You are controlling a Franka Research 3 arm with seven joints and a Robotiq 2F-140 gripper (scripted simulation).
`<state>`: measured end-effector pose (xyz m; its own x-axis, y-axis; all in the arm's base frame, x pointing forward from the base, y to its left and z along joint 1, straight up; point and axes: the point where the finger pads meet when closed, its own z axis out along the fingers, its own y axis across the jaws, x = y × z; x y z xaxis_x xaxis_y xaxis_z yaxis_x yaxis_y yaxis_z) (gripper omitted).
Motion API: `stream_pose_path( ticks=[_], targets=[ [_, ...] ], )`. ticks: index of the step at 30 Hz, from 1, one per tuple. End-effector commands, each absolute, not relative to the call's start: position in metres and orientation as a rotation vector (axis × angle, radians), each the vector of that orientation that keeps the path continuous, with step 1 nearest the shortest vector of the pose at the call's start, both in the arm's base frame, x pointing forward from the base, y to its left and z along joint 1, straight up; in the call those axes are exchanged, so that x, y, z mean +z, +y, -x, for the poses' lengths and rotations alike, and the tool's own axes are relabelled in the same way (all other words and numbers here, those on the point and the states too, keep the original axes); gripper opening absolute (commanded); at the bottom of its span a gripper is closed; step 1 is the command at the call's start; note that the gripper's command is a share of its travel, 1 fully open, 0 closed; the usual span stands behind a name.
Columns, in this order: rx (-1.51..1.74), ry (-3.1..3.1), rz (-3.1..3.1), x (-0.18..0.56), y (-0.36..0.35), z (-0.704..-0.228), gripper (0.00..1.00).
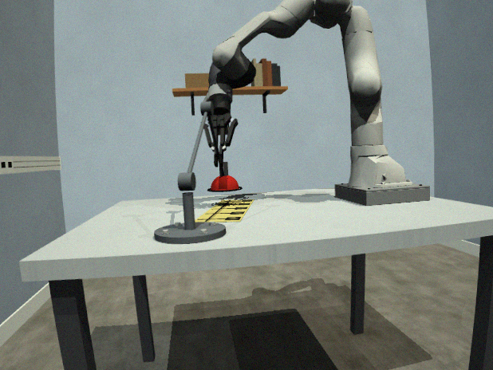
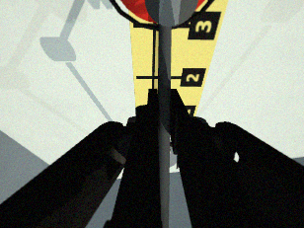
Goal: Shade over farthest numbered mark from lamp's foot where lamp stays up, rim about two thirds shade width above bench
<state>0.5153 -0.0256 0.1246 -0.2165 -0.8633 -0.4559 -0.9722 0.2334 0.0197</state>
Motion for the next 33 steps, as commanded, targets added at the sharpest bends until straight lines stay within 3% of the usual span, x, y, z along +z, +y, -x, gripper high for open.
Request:
stream_pose_path(
  ticks=[1,33],
  targets=[
    [0.399,2.169,1.689,0.1274,-0.0407,-0.5191,0.10],
    [0.399,2.169,1.689,0.1271,-0.0378,-0.5187,0.10]
  ],
)
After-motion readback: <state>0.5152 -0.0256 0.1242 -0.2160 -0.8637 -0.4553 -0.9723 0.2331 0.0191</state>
